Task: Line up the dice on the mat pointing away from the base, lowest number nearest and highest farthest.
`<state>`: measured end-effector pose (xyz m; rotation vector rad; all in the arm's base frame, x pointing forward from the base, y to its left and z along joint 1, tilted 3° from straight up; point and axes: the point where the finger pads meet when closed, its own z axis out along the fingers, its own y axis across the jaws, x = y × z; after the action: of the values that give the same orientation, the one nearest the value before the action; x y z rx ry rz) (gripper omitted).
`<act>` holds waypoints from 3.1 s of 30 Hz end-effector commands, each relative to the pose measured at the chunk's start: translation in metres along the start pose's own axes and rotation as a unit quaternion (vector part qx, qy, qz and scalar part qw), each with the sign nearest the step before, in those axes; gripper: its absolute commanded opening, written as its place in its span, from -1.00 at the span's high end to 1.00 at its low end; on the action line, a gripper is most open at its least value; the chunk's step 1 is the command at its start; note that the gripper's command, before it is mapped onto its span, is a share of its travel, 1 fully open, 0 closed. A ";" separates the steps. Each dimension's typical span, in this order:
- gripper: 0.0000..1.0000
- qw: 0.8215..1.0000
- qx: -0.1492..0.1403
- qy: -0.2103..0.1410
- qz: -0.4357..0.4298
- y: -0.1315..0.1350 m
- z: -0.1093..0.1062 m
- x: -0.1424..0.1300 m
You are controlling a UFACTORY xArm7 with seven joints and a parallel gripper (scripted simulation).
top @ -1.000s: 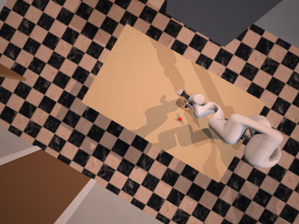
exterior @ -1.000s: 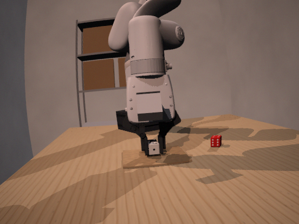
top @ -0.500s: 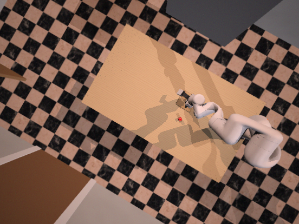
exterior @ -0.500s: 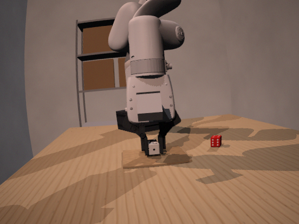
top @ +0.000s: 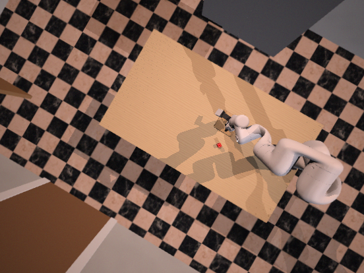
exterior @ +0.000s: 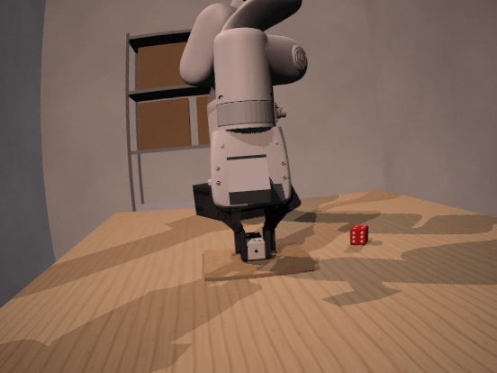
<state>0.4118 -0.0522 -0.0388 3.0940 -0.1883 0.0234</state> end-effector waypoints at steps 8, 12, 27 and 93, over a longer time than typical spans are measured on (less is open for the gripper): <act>0.58 1.000 0.000 0.002 0.000 0.000 0.000 0.001; 0.58 1.000 0.000 0.002 0.000 0.000 0.000 0.001; 0.58 1.000 0.000 0.002 0.000 0.000 0.000 0.001; 0.17 1.000 0.000 0.002 0.000 0.000 -0.087 0.001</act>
<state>0.4122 -0.0499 0.0316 3.1071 -0.1869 0.0311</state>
